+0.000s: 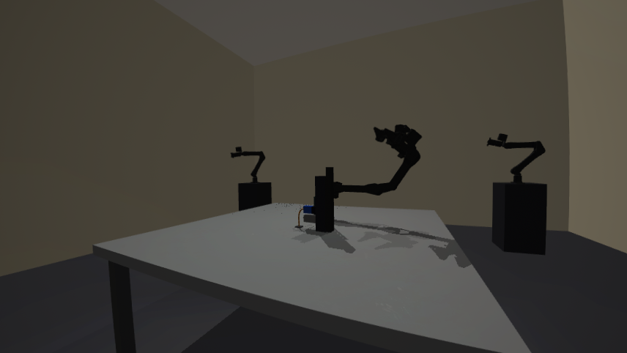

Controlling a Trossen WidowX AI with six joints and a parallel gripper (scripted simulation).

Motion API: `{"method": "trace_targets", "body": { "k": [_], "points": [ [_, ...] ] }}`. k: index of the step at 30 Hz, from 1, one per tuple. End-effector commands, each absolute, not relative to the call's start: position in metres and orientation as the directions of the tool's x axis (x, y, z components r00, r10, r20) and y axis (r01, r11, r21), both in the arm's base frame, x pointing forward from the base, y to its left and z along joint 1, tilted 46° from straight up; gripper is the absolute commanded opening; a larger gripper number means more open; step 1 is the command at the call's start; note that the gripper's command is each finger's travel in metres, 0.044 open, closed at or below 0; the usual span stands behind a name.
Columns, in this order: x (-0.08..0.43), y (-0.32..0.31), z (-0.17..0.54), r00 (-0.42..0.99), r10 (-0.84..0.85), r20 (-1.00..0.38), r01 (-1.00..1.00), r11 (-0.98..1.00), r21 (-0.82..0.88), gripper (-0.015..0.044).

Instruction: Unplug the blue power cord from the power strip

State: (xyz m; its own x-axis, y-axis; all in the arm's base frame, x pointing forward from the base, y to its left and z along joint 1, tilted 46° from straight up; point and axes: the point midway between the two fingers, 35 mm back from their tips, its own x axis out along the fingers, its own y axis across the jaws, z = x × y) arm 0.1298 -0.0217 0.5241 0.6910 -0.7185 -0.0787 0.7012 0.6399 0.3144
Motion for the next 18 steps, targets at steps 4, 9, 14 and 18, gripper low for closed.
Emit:
{"method": "trace_targets", "body": {
  "k": [4, 9, 14, 18],
  "points": [
    [0.114, -0.055, 0.516, 0.657, -0.743, -0.131, 0.715, 0.558, 0.422, 0.0295],
    [0.109, -0.119, 0.491, 0.742, -0.62, -0.256, 0.617, 0.481, 0.624, 0.0164],
    [0.125, -0.166, 0.455, 0.804, -0.467, -0.369, 0.563, 0.396, 0.725, 0.016],
    [0.144, -0.188, 0.426, 0.826, -0.356, -0.438, 0.551, 0.339, 0.762, 0.016]
  ]
}}
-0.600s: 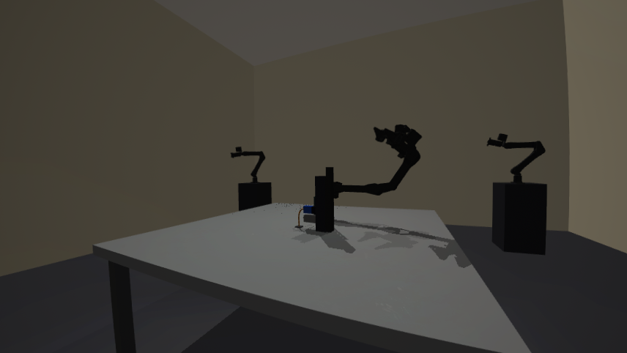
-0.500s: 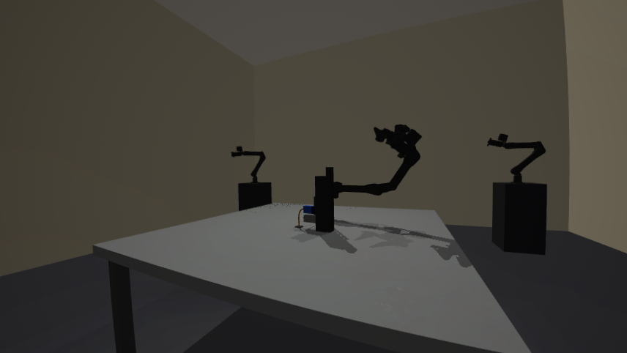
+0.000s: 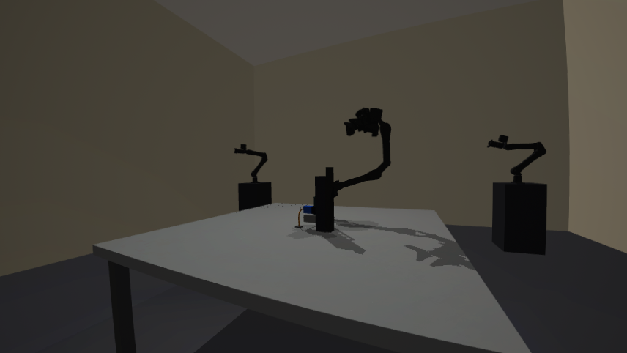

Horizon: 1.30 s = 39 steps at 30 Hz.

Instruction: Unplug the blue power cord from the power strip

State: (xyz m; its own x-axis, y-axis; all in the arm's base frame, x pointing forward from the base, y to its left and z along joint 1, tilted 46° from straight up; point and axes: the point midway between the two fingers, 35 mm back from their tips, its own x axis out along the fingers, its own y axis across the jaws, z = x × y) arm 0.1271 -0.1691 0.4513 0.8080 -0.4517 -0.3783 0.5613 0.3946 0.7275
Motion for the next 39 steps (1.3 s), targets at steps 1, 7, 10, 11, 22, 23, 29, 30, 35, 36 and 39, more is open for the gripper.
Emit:
{"method": "trace_targets", "body": {
  "k": [1, 7, 10, 11, 22, 23, 29, 30, 35, 36, 39],
  "points": [
    [0.147, -0.191, 0.421, 0.827, -0.338, -0.449, 0.55, 0.325, 0.769, 0.016],
    [0.174, -0.216, 0.378, 0.808, -0.241, -0.538, 0.587, 0.255, 0.768, 0.016],
    [0.2, -0.224, 0.337, 0.791, -0.106, -0.603, 0.612, 0.148, 0.777, 0.016],
    [0.207, -0.225, 0.326, 0.783, -0.07, -0.618, 0.622, 0.12, 0.774, 0.016],
    [0.272, -0.19, 0.193, 0.573, 0.322, -0.754, 0.814, -0.116, 0.569, 0.016],
    [0.276, -0.183, 0.18, 0.544, 0.357, -0.759, 0.834, -0.127, 0.537, 0.016],
    [0.291, -0.129, 0.102, 0.323, 0.558, -0.764, 0.945, -0.15, 0.29, 0.016],
    [0.291, -0.118, 0.09, 0.28, 0.586, -0.76, 0.96, -0.145, 0.241, 0.016],
    [0.278, -0.064, 0.034, 0.055, 0.694, -0.718, 0.996, -0.091, -0.012, 0.016],
    [0.276, -0.058, 0.028, 0.028, 0.703, -0.711, 0.996, -0.082, -0.042, 0.016],
    [0.274, -0.055, 0.026, 0.015, 0.707, -0.707, 0.995, -0.077, -0.056, 0.016]
  ]
}}
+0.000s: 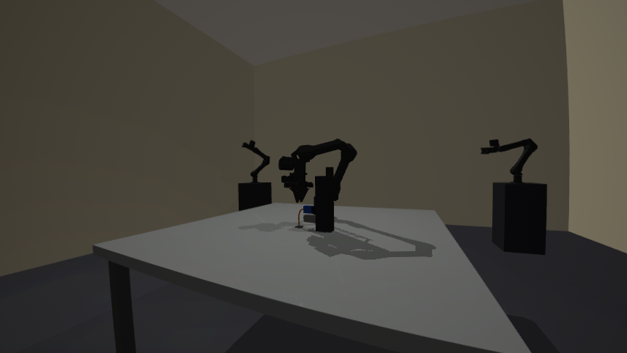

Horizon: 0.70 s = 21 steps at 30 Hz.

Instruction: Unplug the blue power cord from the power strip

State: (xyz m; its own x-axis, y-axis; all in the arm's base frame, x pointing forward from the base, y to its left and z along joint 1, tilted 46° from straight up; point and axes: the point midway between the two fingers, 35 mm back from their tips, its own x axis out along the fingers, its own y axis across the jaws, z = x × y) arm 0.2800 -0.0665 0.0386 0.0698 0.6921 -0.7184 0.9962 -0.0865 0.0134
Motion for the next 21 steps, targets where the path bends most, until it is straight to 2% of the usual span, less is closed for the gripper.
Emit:
{"method": "trace_targets", "body": {
  "k": [1, 21],
  "points": [
    [0.274, -0.055, 0.026, 0.015, 0.707, -0.707, 0.995, -0.077, -0.056, 0.016],
    [0.278, -0.041, 0.04, 0.015, 0.707, -0.707, 0.995, -0.078, -0.056, 0.016]
  ]
}}
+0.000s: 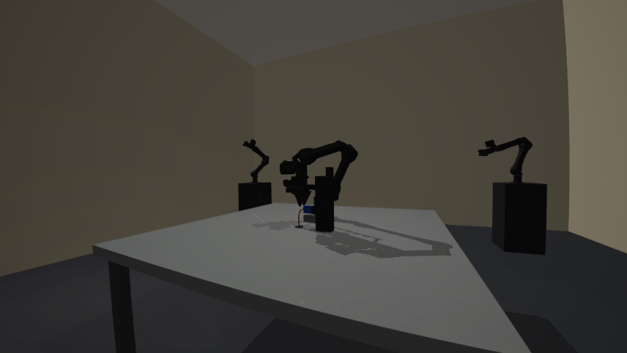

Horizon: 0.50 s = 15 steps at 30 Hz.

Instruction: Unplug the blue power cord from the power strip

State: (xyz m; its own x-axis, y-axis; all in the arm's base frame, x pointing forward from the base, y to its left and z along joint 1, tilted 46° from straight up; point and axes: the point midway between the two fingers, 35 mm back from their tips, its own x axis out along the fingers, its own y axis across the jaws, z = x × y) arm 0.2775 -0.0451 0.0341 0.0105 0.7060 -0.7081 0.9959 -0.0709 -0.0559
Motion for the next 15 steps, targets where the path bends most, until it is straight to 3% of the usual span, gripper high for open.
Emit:
{"method": "trace_targets", "body": {
  "k": [1, 15],
  "points": [
    [0.278, -0.04, 0.041, 0.015, 0.707, -0.707, 0.995, -0.078, -0.056, 0.016],
    [0.278, -0.026, 0.054, 0.015, 0.708, -0.706, 0.995, -0.077, -0.056, 0.016]
  ]
}}
